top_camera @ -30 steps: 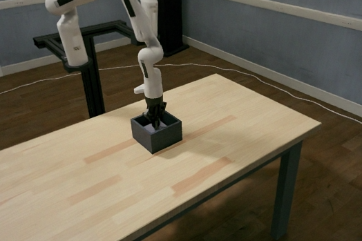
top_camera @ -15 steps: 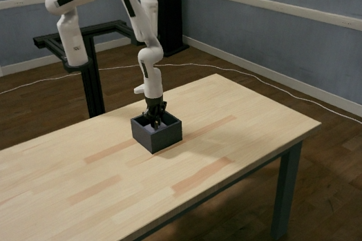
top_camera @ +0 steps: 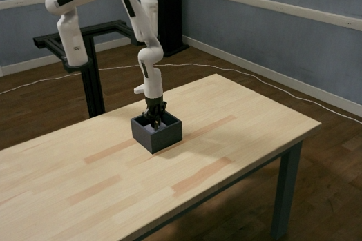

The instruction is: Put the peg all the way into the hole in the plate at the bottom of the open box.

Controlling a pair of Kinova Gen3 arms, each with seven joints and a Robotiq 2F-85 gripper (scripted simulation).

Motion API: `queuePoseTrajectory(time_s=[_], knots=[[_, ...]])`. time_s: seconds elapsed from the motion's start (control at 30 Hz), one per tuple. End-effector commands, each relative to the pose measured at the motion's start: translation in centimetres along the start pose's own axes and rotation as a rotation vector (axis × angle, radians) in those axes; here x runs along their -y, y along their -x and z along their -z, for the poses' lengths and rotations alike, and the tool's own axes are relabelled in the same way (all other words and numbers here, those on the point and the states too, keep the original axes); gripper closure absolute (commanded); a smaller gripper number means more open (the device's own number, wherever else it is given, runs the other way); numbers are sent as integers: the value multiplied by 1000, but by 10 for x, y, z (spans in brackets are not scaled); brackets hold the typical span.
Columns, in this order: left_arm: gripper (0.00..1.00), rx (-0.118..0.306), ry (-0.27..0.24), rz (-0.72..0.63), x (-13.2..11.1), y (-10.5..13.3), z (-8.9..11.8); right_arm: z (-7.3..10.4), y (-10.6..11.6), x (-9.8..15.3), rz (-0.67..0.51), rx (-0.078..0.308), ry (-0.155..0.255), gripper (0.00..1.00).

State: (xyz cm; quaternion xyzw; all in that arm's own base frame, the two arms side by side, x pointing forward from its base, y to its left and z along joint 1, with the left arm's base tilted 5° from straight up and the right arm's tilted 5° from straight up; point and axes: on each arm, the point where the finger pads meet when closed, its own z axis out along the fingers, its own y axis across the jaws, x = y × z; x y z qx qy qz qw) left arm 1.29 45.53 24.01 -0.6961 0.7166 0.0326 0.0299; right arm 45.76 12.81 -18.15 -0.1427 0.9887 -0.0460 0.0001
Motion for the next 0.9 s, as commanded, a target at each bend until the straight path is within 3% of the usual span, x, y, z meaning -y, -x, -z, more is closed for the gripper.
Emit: queuePoseTrajectory(time_s=[0.0,0.37,0.87], knots=[[2,2,0,0,0,0,1,1,1,0,0,2,0,656],[2,2,0,0,0,0,1,14,1,0,0,2,0,656],[2,2,0,0,0,0,1,100,1,0,0,2,0,656]])
